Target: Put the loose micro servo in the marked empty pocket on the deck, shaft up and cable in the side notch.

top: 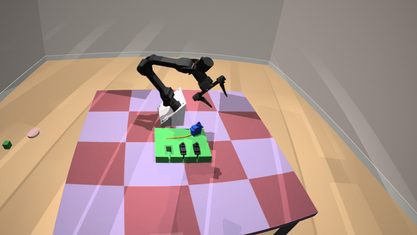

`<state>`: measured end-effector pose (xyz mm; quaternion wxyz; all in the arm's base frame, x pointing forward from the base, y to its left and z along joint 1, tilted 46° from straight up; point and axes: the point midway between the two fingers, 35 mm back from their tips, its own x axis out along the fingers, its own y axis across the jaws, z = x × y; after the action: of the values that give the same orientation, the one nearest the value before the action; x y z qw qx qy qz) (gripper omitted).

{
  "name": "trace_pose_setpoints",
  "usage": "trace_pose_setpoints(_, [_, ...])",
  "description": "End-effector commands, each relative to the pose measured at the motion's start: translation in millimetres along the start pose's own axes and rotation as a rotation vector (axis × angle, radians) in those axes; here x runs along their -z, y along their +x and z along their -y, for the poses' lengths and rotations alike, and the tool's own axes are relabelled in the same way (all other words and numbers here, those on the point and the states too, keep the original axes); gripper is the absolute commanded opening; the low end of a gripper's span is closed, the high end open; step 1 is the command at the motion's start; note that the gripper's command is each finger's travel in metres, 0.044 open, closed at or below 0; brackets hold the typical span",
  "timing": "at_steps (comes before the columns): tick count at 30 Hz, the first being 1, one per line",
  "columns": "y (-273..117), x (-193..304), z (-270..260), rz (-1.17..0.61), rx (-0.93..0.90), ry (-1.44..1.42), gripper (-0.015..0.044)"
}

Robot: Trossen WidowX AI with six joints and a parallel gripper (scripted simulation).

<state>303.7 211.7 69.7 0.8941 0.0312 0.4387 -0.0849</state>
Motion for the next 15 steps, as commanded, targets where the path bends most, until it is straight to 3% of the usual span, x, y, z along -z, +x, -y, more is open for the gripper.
trace_pose_setpoints(1, [13.3, 15.5, 18.6, -0.065, 0.092, 0.103, 0.0440])
trace_pose_setpoints(15, [35.4, 60.8, 81.6, -0.179, 0.437, 0.421, 0.0440])
